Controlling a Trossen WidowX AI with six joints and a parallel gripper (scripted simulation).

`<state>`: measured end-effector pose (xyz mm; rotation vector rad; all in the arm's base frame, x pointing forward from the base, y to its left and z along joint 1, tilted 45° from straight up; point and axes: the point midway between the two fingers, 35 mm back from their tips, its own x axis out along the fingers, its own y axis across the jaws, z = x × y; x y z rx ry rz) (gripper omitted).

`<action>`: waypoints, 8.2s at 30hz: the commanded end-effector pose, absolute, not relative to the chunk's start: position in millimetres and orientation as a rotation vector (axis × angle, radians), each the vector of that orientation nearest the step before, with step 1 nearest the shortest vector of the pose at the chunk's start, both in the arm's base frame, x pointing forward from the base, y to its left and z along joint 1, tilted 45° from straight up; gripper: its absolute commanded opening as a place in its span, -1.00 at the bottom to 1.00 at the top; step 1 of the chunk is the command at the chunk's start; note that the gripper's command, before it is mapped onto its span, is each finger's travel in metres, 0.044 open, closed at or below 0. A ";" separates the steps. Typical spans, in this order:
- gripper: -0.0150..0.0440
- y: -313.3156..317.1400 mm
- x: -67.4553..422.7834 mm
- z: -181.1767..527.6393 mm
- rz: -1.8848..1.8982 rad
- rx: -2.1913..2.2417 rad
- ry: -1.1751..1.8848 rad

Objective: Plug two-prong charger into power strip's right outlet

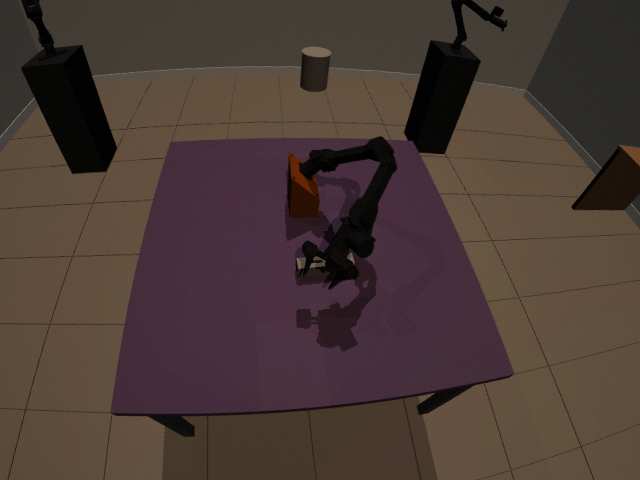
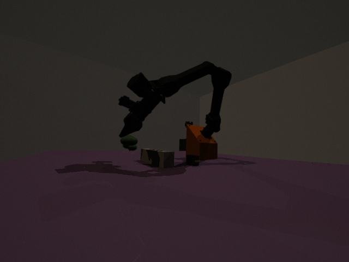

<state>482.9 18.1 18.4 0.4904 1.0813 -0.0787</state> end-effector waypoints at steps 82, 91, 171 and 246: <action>1.00 142.1 239.3 60.5 1.440 -0.611 0.718; 1.00 148.8 240.1 53.8 1.440 -0.612 0.718; -0.49 122.3 246.7 40.8 1.340 -0.420 0.882; -0.49 78.8 270.2 -55.4 0.726 0.485 1.489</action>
